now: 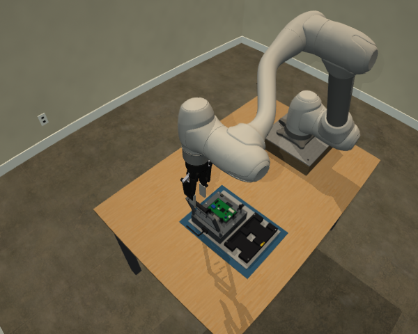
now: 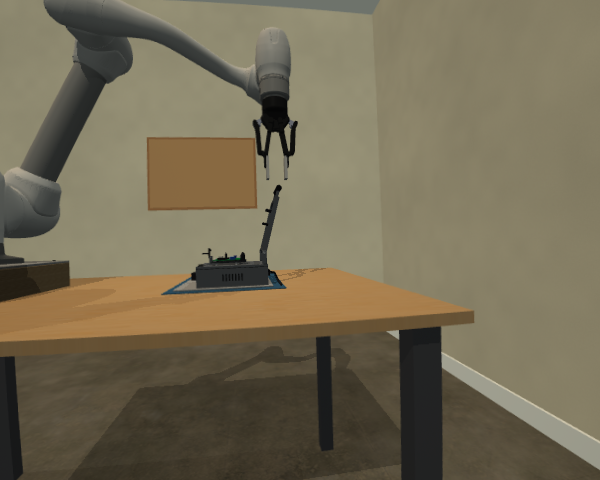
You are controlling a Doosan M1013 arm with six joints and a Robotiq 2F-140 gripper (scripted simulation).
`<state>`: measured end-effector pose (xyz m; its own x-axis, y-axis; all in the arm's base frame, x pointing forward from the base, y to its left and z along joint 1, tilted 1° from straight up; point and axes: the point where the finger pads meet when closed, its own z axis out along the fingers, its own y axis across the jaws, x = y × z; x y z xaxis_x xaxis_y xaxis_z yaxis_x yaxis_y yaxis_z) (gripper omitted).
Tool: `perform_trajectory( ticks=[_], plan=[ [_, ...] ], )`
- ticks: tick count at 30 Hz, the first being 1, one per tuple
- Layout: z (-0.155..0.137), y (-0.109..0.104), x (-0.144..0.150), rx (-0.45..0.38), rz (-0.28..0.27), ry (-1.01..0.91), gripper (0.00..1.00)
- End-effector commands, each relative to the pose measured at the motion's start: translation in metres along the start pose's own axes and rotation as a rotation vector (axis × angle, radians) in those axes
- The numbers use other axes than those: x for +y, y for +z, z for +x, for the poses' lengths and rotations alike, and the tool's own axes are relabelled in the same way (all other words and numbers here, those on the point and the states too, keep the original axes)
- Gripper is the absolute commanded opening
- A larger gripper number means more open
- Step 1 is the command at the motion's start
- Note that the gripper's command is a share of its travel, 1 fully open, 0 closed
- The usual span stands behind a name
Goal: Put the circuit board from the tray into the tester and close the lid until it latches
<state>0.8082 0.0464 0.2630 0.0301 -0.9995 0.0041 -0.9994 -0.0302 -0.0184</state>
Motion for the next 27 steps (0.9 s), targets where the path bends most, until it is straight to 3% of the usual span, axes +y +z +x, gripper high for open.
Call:
perform_trajectory(
  ticks=[1,27],
  plan=[
    [-0.0023,0.0013,-0.0003,-0.004,-0.001,0.003,0.30],
    [-0.0026,0.0046,-0.0003,-0.004,-0.001,0.003,0.30]
  ],
)
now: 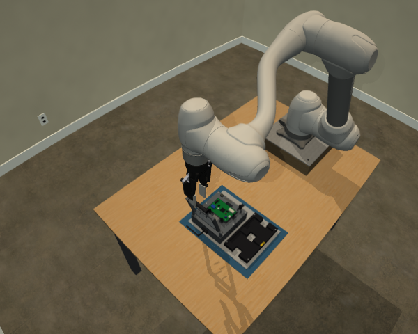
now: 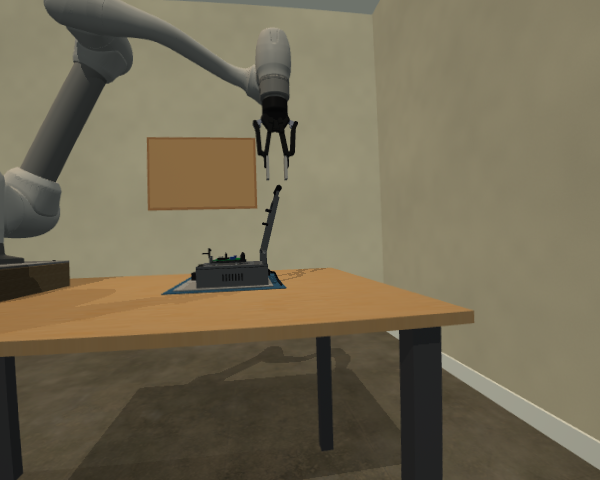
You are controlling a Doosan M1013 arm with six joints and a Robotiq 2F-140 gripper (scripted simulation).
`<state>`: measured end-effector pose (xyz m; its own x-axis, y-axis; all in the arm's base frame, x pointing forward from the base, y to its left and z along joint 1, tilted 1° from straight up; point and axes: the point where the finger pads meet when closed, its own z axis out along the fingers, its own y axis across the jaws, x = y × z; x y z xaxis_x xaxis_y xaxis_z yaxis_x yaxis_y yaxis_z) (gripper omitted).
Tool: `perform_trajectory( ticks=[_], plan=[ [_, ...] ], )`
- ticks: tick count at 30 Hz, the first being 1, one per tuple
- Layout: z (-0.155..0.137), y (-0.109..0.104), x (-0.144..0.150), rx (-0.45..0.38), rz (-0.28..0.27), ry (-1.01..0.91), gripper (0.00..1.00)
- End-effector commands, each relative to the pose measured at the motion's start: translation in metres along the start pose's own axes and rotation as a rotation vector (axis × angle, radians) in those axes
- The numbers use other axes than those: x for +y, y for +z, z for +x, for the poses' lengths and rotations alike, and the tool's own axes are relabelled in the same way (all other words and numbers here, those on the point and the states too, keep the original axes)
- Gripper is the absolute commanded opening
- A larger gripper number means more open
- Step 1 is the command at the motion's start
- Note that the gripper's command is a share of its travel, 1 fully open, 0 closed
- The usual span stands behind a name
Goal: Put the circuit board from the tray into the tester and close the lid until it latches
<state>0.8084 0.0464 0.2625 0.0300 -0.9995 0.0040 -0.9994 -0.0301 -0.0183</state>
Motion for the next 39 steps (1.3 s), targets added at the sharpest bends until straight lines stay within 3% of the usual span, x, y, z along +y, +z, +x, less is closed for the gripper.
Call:
perform_trajectory(
  ticks=[1,24,39],
  plan=[
    [-0.003,0.005,0.000,-0.004,-0.001,0.003,0.30],
    [-0.005,0.038,0.000,-0.004,-0.001,0.003,0.30],
    [-0.005,0.044,0.000,-0.004,-0.001,0.003,0.30]
  ],
)
